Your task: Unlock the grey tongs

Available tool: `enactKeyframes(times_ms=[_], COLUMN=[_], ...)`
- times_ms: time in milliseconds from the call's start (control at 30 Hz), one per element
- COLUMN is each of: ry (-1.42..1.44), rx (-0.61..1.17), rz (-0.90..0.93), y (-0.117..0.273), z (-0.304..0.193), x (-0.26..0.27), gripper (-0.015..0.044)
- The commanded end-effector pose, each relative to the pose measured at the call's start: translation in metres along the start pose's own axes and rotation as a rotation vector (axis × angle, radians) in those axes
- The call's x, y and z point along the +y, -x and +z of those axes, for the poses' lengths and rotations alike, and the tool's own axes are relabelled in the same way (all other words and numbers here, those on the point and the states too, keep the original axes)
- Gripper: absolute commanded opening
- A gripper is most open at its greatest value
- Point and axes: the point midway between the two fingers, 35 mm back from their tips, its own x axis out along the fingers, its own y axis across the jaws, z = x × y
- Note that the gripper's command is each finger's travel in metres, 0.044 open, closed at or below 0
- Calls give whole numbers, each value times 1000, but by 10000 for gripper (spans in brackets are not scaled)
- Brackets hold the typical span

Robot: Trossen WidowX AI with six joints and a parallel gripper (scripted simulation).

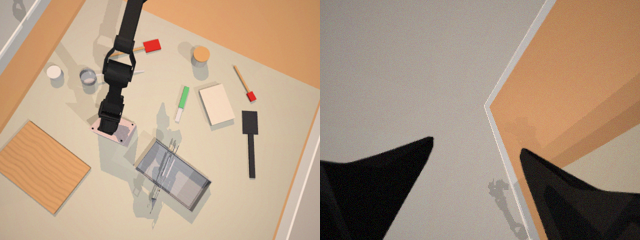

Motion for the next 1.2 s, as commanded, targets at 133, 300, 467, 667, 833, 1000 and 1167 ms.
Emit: enactKeyframes(times_ms=[133,300,467,667,833,1000,1167], ry=[33,80,116,161,127,102,8], rx=[-27,-66,-110,-196,-260,-332,-391], rz=[-74,-258,-431,-642,-818,-925,-1082], y=[-14,-43,-54,-44,-23,7,56], z=[3,16,38,82,122,157,189], x=[-23,-86,-147,-219,-284,-324,-380], gripper=[440,440,440,440,440,440,440])
